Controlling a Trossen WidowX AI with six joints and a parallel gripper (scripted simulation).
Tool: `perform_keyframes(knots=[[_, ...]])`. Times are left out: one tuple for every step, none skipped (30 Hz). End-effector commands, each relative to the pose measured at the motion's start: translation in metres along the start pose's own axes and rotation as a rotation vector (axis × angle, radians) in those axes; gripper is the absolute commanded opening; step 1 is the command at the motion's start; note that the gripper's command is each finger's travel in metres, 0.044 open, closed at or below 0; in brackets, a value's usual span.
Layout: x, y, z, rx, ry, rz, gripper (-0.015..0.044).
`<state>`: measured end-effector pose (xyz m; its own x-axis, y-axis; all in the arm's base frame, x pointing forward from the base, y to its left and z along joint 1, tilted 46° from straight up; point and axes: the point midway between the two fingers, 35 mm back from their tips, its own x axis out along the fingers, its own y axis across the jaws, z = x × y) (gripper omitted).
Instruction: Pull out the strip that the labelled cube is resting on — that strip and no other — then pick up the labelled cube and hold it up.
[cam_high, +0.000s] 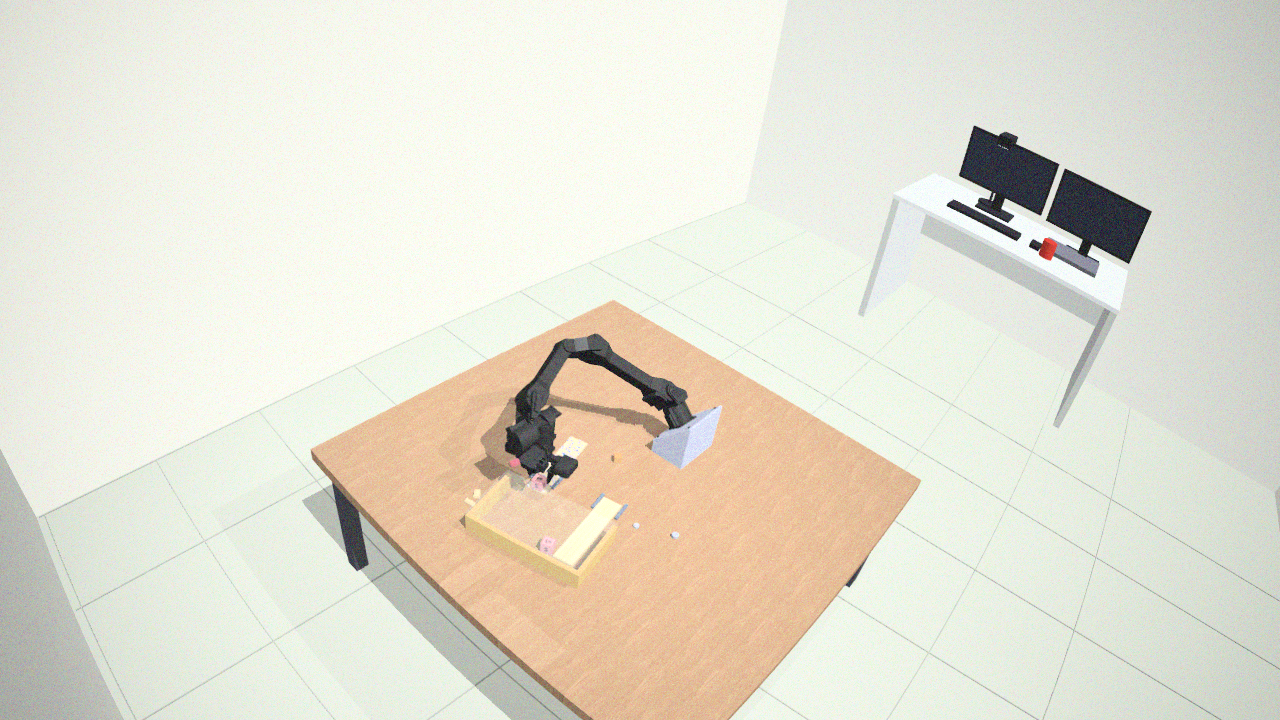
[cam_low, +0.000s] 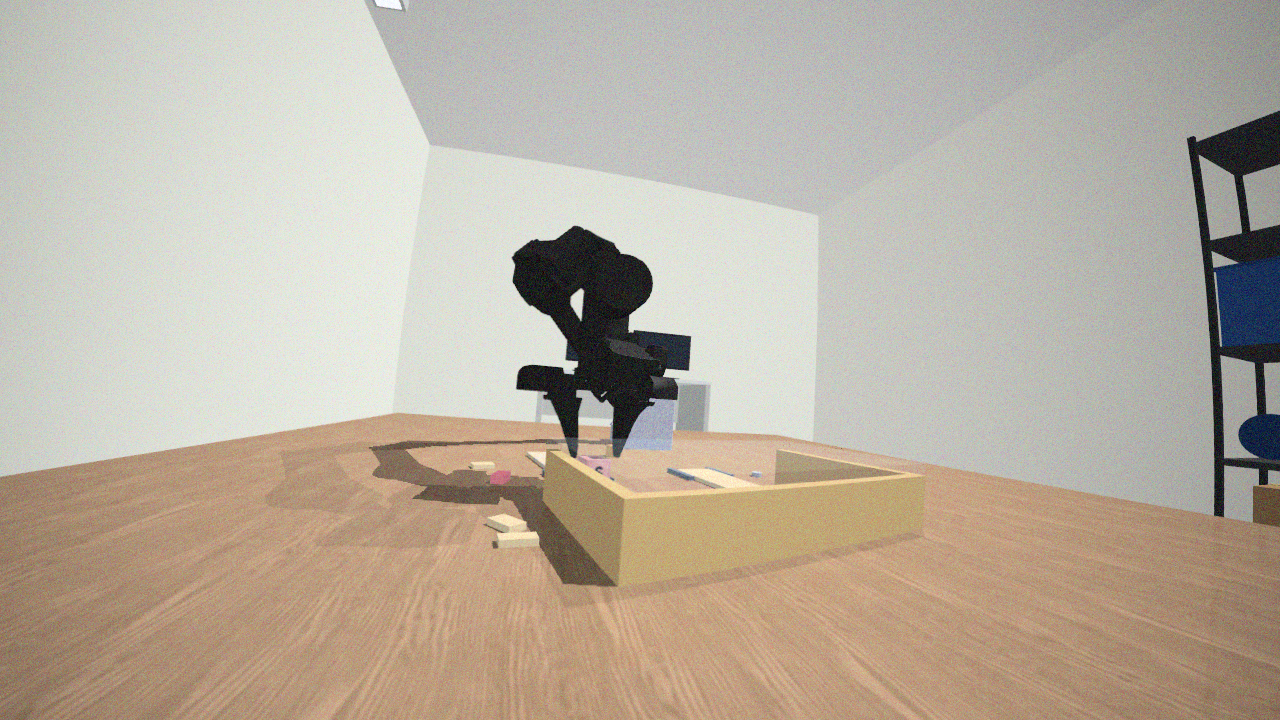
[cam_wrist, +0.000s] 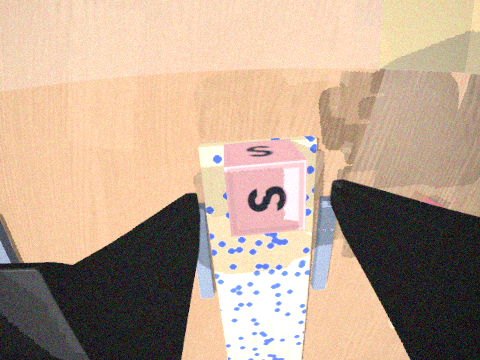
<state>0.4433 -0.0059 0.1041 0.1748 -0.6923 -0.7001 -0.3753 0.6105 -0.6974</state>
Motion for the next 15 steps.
perform_keyframes(knots=[[0.008,0.0,-0.001,-0.007,0.004,-0.005,0.025],[0.01,0.0,-0.001,-0.007,0.004,-0.005,0.025],[0.012,0.0,-0.001,-0.007,0.004,-0.005,0.025],[0.013,0.0,-0.001,-0.007,0.004,-0.005,0.025],[0.015,0.0,-0.001,-0.007,0.004,-0.005,0.025],[0.016,-0.001,-0.001,-0.007,0.004,-0.005,0.025],[0.018,-0.001,-0.001,-0.007,0.004,-0.005,0.025],[0.02,-0.001,-0.001,-0.007,0.004,-0.005,0.025],[0.021,-0.001,-0.001,-0.007,0.004,-0.006,0.025],[0.023,-0.001,-0.001,-0.007,0.004,-0.006,0.025],[0.024,-0.001,-0.001,-0.007,0.004,-0.006,0.025],[0.025,-0.001,-0.001,-0.007,0.004,-0.006,0.025],[0.025,-0.001,-0.001,-0.007,0.004,-0.006,0.025],[0.025,-0.001,-0.001,-0.007,0.004,-0.006,0.025],[0.025,-0.001,-0.001,-0.007,0.004,-0.006,0.025]])
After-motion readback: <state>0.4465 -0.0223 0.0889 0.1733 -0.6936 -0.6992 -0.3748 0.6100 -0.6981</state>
